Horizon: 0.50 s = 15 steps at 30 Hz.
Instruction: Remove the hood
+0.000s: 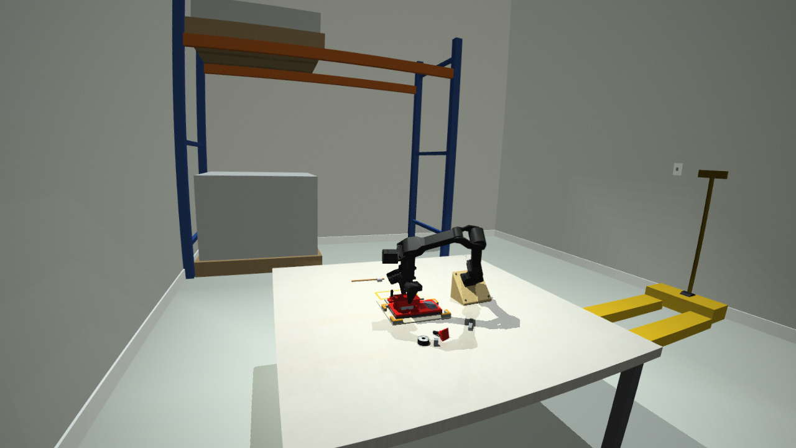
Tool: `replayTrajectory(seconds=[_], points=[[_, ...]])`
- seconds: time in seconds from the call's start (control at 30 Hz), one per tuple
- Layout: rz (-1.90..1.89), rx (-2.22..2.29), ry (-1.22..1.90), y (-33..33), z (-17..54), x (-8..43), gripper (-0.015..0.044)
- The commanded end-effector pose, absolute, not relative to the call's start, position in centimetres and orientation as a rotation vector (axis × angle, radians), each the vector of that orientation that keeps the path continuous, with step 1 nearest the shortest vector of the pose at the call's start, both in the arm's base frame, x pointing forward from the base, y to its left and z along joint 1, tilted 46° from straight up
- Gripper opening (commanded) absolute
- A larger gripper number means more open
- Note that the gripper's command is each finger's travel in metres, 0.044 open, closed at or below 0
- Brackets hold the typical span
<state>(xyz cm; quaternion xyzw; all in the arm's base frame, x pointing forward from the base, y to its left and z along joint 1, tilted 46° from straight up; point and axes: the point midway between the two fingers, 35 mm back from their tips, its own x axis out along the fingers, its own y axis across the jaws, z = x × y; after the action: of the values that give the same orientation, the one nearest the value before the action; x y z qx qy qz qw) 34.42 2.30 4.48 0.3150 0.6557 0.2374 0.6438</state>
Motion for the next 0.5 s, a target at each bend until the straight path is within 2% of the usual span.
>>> replayTrajectory(seconds=[0.0, 0.47], points=[[0.538, 0.705, 1.482, 1.9, 4.9, 34.7, 0.0], [0.536, 0.704, 1.483, -0.6, 7.2, 34.6, 0.0]])
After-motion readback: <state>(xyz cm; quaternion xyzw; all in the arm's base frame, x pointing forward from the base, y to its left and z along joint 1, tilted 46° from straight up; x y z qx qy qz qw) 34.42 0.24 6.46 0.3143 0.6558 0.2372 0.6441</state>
